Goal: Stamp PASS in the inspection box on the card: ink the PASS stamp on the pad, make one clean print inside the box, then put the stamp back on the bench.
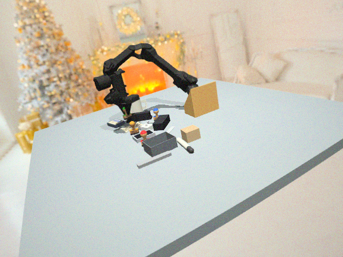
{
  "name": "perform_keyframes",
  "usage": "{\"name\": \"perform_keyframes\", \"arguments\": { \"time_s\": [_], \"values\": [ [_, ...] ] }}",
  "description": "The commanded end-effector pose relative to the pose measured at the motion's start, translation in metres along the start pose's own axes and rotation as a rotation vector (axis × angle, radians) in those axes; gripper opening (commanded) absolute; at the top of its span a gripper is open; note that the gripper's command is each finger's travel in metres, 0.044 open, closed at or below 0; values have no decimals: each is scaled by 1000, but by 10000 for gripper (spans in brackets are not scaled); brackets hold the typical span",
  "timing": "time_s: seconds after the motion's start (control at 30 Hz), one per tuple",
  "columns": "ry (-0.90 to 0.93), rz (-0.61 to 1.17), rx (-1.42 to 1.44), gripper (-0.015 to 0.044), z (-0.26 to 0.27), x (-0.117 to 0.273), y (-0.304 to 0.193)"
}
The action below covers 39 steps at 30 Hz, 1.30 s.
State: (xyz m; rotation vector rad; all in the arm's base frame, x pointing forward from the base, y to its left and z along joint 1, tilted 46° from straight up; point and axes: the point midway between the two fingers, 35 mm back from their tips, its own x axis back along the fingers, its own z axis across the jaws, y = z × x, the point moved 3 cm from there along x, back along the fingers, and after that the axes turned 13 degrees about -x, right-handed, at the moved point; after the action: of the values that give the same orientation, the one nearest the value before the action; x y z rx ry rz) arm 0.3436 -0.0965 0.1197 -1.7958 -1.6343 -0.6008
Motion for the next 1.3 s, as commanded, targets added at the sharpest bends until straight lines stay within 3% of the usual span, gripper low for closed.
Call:
{"name": "perform_keyframes", "arguments": {
  "time_s": [0.0,0.23,0.73,1.27],
  "values": [
    [5,-7,-5,0,0,8,1],
    [7,-9,-5,0,6,14,1],
    [52,-27,4,0,128,24,-3],
    [39,-13,0,0,239,20,-53]
  ]
}}
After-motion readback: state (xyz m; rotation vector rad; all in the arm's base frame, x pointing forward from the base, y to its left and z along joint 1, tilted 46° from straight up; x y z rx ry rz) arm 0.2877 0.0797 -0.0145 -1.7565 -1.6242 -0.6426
